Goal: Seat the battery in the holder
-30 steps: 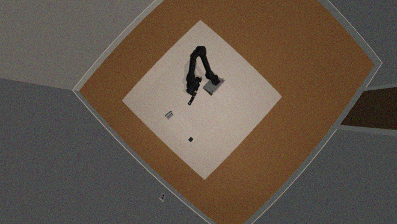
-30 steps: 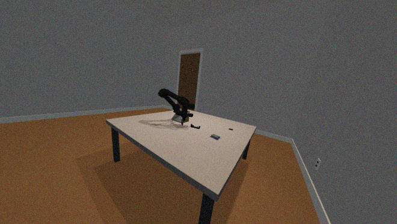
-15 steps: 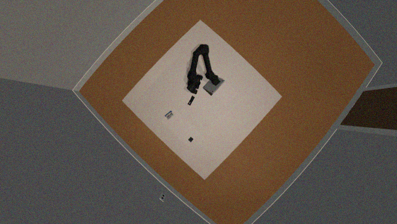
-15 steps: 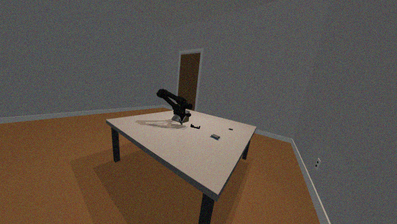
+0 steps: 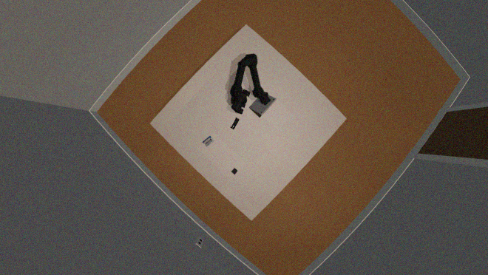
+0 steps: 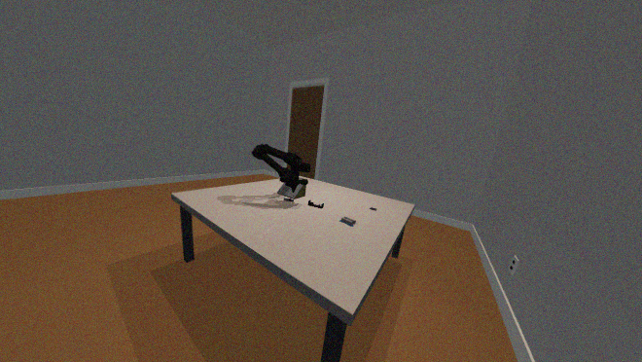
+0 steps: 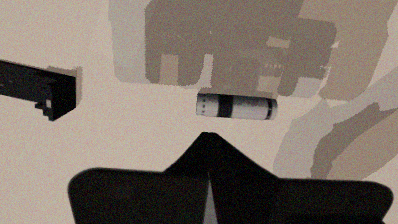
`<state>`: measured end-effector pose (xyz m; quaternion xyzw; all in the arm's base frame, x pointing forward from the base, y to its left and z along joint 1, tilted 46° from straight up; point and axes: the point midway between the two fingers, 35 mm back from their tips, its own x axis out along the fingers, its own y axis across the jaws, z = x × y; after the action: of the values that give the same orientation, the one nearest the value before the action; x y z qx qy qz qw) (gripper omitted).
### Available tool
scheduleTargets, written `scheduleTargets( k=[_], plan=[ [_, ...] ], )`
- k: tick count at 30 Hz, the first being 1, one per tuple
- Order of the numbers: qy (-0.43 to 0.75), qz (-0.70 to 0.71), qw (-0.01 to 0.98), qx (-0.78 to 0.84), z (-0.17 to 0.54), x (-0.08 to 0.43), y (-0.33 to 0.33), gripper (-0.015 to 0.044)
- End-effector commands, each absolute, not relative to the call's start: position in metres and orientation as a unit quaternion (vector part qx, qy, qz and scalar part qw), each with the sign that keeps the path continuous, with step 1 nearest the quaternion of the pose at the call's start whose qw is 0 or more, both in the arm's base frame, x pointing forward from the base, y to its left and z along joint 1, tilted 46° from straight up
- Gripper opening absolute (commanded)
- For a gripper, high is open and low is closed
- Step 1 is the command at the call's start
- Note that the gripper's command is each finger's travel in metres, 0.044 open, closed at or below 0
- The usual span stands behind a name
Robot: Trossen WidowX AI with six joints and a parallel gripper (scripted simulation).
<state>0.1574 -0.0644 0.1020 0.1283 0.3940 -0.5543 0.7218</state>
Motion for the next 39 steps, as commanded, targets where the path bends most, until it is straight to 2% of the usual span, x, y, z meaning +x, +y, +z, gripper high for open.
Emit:
scheduleTargets(
  k=[1, 8, 20, 28, 29, 39],
  plan=[
    [0.397, -0.554, 0.72, 0.128, 0.116, 0.156, -0.049, 0.0],
    [0.392, -0.558, 0.721, 0.123, 0.142, 0.148, -0.027, 0.0],
    [0.391, -0.555, 0.723, 0.125, 0.142, 0.148, -0.029, 0.0],
    [0.517, -0.442, 0.732, -0.05, 0.128, 0.146, -0.046, 0.021],
    [0.533, -0.422, 0.729, -0.078, 0.126, 0.145, -0.049, 0.0222],
    [0.646, -0.215, 0.656, -0.327, 0.107, 0.138, -0.076, 0.0222]
  ],
)
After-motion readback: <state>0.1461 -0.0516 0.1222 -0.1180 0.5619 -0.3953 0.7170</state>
